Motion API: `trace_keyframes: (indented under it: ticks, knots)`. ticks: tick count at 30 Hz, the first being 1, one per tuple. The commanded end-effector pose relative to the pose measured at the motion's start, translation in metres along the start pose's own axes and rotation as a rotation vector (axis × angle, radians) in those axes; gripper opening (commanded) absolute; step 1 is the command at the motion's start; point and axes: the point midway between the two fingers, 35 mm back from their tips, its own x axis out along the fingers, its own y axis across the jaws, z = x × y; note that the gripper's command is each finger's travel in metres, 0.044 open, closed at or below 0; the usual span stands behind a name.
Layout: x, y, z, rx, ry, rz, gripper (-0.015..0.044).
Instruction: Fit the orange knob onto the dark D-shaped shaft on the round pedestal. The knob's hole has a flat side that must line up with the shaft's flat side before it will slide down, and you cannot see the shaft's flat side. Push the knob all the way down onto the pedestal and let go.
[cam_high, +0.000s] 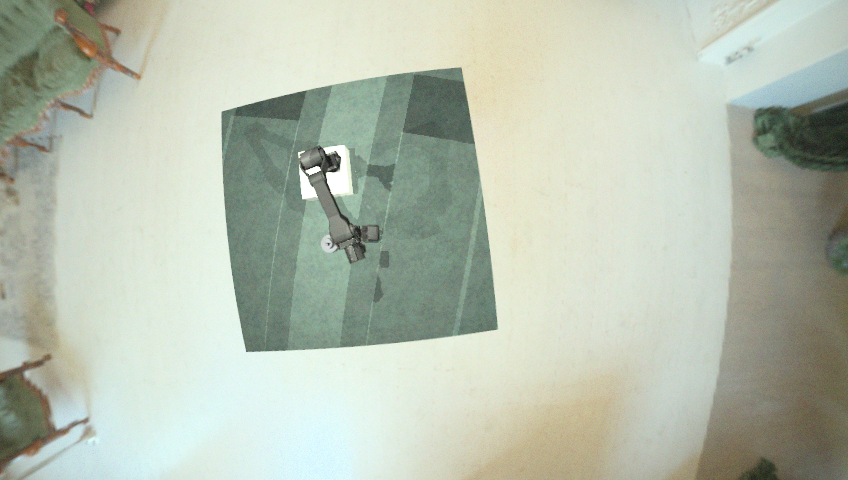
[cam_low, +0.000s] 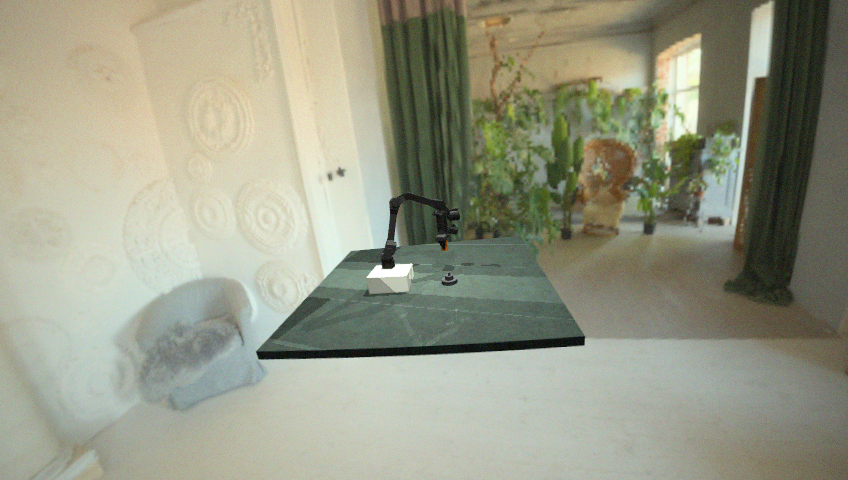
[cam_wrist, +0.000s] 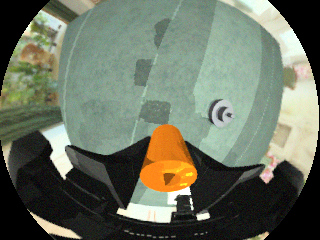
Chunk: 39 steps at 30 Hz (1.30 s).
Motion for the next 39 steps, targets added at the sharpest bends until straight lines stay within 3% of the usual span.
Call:
trace_keyframes:
  ticks: [1, 39]
  knots:
    - [0.003, -0.013, 0.007, -0.006, -0.001, 0.004, 0.0000]
    - [0.031, -0.126, 0.036, 0.002, -0.003, -0.003, 0.0000]
